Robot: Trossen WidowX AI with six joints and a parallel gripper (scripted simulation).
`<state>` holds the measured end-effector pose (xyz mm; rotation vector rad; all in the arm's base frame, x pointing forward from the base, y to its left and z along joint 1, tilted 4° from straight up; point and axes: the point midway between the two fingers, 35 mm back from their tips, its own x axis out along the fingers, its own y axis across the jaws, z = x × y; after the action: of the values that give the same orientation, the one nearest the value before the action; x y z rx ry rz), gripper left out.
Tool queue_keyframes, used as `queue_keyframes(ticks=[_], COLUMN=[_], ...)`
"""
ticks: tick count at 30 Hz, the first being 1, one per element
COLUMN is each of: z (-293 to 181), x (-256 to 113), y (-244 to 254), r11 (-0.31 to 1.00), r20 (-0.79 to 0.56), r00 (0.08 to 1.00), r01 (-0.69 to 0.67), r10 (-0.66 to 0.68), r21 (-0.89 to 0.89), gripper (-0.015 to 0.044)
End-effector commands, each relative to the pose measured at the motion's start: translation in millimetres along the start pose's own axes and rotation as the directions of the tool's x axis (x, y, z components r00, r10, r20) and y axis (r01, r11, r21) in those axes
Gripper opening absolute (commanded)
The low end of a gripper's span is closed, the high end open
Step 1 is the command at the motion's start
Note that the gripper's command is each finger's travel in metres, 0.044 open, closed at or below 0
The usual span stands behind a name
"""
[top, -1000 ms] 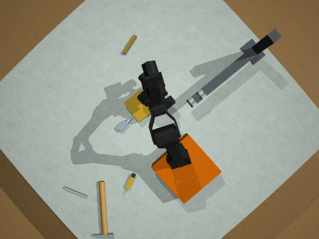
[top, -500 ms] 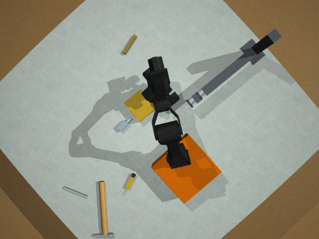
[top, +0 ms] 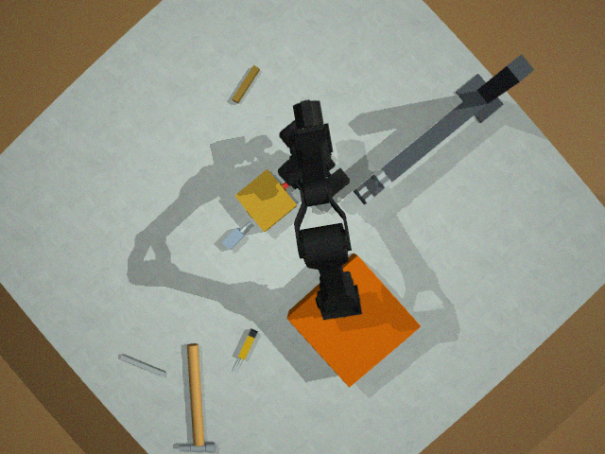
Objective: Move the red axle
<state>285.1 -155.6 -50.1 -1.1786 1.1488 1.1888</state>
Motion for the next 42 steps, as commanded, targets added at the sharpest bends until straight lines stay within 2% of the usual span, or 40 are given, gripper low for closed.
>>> queue_keyframes(ticks=[1,23,35,39,40,42], z=[-8.0,-17.9,-17.7,-17.6,-17.6,-17.6], x=[-1.1,10.6,9.2,-1.6,-3.0,-6.1], y=[-1.8,-1.0,-0.8,-0.7,-0.7,-0.7], r11=[1.0,1.0,1.0,1.0,1.0,1.0], r20=[-0.004,-0.005,-0.003,-0.005,-0.005,-0.005], r00=[1.0,1.0,1.0,1.0,1.0,1.0], r01=[0.006,0.006,0.005,0.006,0.006,0.006], r10=[-0.006,-0.006,-0.005,-0.006,-0.006,-0.006], r21=[-0.005,-0.005,-0.001,-0.005,-0.005,-0.005], gripper=[0.0,0.0,0.0315,0.042,0.044,0.044])
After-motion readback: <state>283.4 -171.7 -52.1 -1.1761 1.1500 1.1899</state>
